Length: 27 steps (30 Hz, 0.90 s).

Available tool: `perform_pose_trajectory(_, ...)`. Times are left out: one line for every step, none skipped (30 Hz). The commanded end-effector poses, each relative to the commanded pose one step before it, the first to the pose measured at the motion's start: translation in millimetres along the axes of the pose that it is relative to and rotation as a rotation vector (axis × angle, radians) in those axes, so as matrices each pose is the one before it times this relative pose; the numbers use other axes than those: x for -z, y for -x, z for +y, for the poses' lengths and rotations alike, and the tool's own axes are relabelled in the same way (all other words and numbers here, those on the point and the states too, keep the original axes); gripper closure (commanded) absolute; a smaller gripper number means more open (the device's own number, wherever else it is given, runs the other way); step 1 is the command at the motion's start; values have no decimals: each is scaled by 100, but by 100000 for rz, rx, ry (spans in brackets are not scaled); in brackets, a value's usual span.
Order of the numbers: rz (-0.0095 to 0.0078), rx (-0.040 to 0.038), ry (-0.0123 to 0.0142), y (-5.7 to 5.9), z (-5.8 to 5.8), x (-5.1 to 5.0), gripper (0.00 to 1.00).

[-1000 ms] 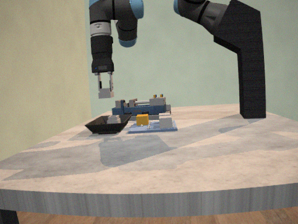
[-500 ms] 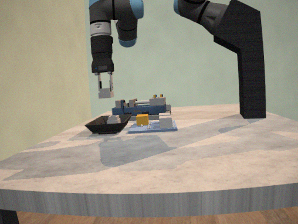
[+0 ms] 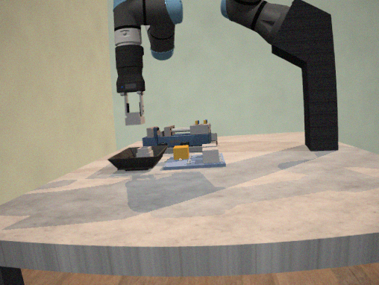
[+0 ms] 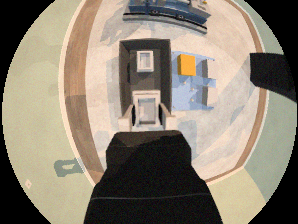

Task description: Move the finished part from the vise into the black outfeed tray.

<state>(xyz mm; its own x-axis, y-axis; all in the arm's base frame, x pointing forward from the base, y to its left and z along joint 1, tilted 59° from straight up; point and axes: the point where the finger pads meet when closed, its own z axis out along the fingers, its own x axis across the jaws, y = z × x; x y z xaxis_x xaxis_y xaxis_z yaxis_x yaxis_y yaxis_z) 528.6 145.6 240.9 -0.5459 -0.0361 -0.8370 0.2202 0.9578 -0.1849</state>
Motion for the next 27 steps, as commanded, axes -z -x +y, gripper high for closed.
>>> perform_pose_trajectory(-112, -32, 61, 38, 16, 45, 100)
perform_pose_trajectory(0, 0, 0, 0, 0, 0, 100)
perform_pose_trajectory(1, -1, 0, 0, 0, 0, 100)
perform_pose_trajectory(2, -2, 0, 1, 0, -1, 100)
perform_pose_trajectory(4, -3, 0, 2, 1, -2, 100)
perform_pose_trajectory(7, -5, -1, 3, 1, -3, 100)
perform_pose_trajectory(9, -7, -1, 4, 1, -4, 100)
perform_pose_trajectory(12, -8, -1, 5, 2, -6, 100)
perform_pose_trajectory(14, -10, -1, 6, 2, -7, 100)
perform_pose_trajectory(0, 0, 0, 0, 0, 0, 100)
perform_pose_trajectory(0, 0, 0, 0, 0, 0, 100)
perform_pose_trajectory(17, -12, -1, 7, 3, -8, 100)
perform_pose_trajectory(19, -14, -2, 8, 3, -9, 100)
perform_pose_trajectory(21, -15, -2, 9, 3, -10, 100)
perform_pose_trajectory(23, -16, -2, 10, 4, -11, 100)
perform_pose_trajectory(24, -17, -2, 10, 4, -11, 100)
perform_pose_trajectory(25, -18, -2, 11, 4, -12, 100)
perform_pose_trajectory(26, -18, -2, 11, 4, -12, 100)
perform_pose_trajectory(26, -18, -2, 11, 4, -12, 100)
perform_pose_trajectory(25, -18, -2, 11, 4, -12, 100)
perform_pose_trajectory(24, -17, -2, 10, 4, -11, 100)
perform_pose_trajectory(23, -16, -2, 10, 3, -11, 100)
perform_pose_trajectory(21, -15, -2, 9, 3, -10, 100)
perform_pose_trajectory(19, -14, -2, 8, 3, -9, 100)
perform_pose_trajectory(17, -12, -1, 7, 3, -8, 100)
perform_pose_trajectory(15, -10, -1, 6, 2, -7, 100)
perform_pose_trajectory(0, 0, 0, 0, 0, 0, 100)
